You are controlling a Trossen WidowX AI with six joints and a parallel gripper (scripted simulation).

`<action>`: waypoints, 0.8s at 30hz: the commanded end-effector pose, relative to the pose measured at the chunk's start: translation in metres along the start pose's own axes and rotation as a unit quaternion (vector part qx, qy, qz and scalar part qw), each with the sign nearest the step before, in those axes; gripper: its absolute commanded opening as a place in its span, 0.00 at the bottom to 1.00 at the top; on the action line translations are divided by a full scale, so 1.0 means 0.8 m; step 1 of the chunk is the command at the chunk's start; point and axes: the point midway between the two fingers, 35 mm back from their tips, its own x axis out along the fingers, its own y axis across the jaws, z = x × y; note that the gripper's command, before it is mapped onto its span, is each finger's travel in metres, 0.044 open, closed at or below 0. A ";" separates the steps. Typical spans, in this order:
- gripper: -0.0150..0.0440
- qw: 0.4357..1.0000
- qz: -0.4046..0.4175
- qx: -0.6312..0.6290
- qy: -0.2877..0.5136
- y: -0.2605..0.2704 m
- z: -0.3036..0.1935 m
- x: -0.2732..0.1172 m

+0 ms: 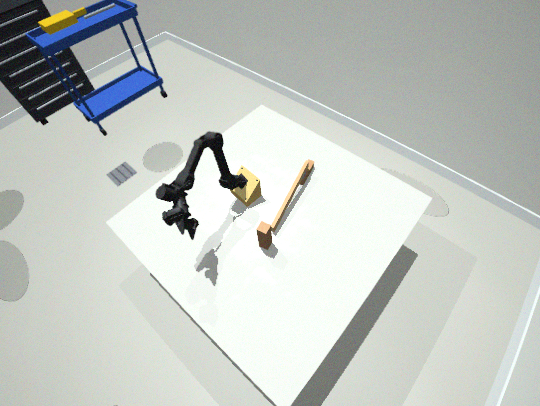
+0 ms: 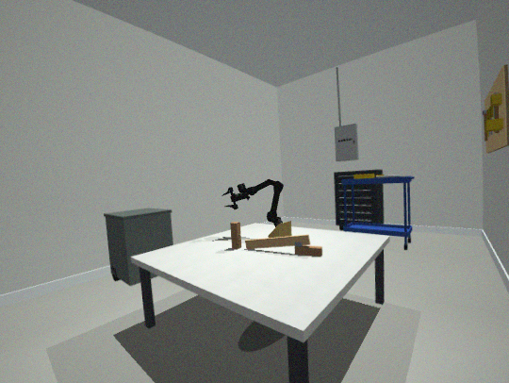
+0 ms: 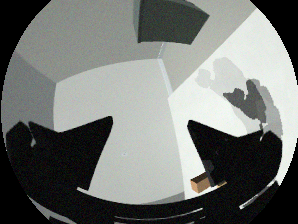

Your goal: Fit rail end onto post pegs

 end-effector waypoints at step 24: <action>1.00 0.736 -0.047 -0.537 0.408 -0.159 -0.309 0.127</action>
